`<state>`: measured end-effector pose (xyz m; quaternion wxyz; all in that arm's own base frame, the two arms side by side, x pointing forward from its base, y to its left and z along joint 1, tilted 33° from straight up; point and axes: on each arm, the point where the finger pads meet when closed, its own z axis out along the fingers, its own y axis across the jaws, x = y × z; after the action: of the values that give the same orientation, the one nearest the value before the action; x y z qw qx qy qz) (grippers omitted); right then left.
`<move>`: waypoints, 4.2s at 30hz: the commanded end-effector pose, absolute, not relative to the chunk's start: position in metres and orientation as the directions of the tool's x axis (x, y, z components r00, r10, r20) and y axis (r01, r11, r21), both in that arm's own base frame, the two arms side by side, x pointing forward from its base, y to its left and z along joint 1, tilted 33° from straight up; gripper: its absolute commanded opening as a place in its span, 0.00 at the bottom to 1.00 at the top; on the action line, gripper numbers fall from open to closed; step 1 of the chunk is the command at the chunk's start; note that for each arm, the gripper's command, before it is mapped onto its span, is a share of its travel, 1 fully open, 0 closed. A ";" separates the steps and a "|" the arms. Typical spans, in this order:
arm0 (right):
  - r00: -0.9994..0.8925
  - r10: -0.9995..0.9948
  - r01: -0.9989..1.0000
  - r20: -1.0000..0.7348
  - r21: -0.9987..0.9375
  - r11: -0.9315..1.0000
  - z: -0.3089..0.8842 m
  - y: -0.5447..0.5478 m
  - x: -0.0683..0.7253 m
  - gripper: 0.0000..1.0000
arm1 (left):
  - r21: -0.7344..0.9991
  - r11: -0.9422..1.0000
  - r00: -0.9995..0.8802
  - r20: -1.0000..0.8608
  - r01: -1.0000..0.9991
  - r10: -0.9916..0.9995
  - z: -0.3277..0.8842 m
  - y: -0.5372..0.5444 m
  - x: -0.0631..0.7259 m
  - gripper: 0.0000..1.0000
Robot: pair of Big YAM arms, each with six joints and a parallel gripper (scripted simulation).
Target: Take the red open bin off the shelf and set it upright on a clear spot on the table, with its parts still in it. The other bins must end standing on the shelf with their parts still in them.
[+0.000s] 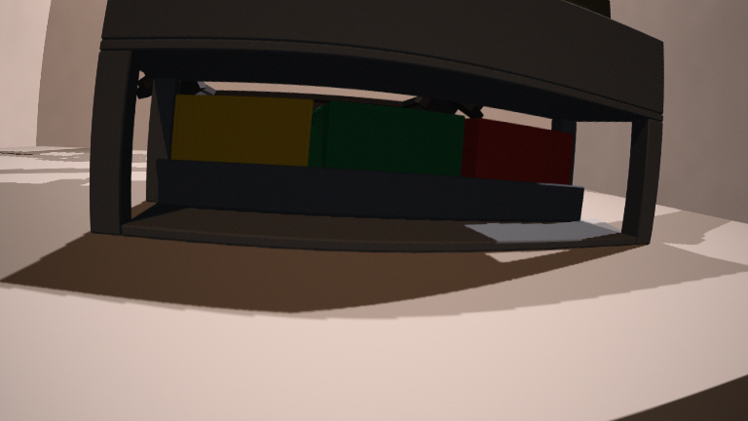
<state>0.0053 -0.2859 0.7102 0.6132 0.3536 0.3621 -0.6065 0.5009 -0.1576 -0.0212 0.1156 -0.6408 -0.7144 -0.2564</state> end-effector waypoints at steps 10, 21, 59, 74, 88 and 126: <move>0.002 -0.529 1.000 -0.849 0.000 0.004 0.721 -0.270 0.001 1.00 | 0.226 0.049 -0.156 0.490 0.973 0.858 -0.017 -0.154 0.518 0.00; 0.002 -0.529 1.000 -0.849 0.000 0.004 0.721 -0.270 0.001 1.00 | 0.227 0.056 -0.164 0.489 0.972 0.857 -0.017 -0.149 0.519 0.00; 0.002 -0.529 1.000 -0.849 0.000 0.004 0.721 -0.270 0.001 1.00 | 0.233 0.063 -0.172 0.486 0.970 0.857 -0.021 -0.146 0.523 0.00; 0.002 -0.529 1.000 -0.849 0.000 0.004 0.721 -0.270 0.001 1.00 | 0.233 0.063 -0.172 0.486 0.970 0.857 -0.021 -0.146 0.523 0.00; 0.002 -0.529 1.000 -0.849 0.000 0.004 0.721 -0.270 0.001 1.00 | 0.234 0.063 -0.173 0.485 0.970 0.857 -0.021 -0.146 0.523 0.00; 0.002 -0.529 1.000 -0.849 0.000 0.004 0.721 -0.270 0.001 1.00 | 0.242 0.026 -0.144 0.482 0.970 0.864 -0.042 -0.142 0.520 0.00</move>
<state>0.0053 -0.2859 0.7102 0.6132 0.3536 0.3621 -0.6065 0.5080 -0.1213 -0.0629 0.1275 -0.6368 -0.7168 -0.2536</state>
